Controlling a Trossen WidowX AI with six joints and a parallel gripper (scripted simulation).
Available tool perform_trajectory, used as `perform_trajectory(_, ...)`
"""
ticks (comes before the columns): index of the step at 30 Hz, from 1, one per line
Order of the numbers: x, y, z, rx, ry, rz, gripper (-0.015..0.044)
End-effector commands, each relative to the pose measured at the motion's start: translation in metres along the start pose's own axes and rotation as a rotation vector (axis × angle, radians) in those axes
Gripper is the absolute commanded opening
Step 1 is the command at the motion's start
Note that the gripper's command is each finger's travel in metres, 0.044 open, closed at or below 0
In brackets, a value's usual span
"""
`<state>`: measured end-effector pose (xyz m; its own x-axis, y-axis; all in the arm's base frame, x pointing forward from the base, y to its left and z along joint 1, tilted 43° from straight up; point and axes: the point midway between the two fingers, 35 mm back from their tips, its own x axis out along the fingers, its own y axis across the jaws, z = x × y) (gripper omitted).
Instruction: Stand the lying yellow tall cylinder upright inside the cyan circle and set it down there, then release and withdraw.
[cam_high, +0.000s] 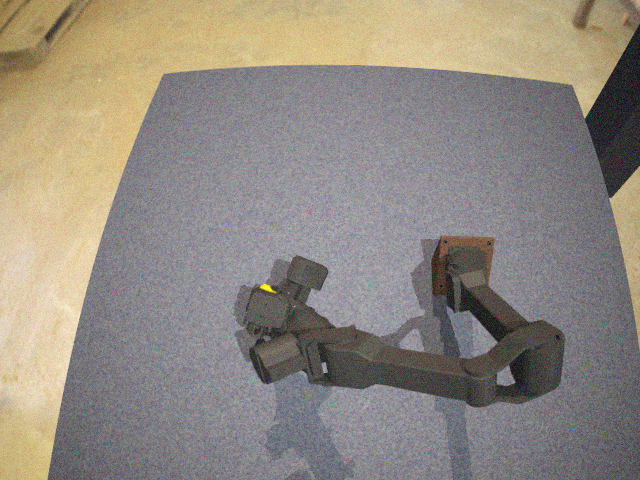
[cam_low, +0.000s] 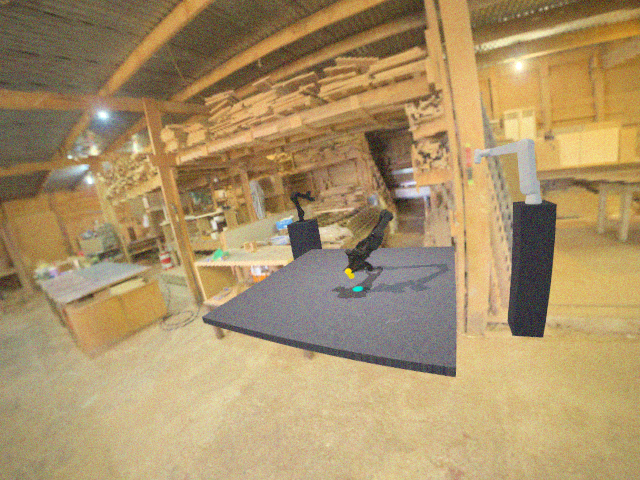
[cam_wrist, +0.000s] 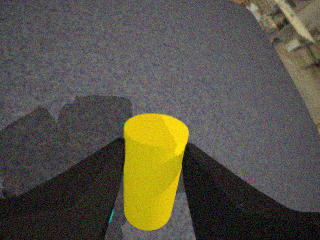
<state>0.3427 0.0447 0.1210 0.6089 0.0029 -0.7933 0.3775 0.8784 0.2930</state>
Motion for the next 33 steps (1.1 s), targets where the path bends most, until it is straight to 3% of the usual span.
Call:
perform_trajectory(1, -0.001, -0.001, -0.002, 0.011, -0.026, -0.004, 0.0105)
perform_trajectory(33, -0.013, 0.002, 0.0, 0.1, -0.242, 0.028, 0.0105)
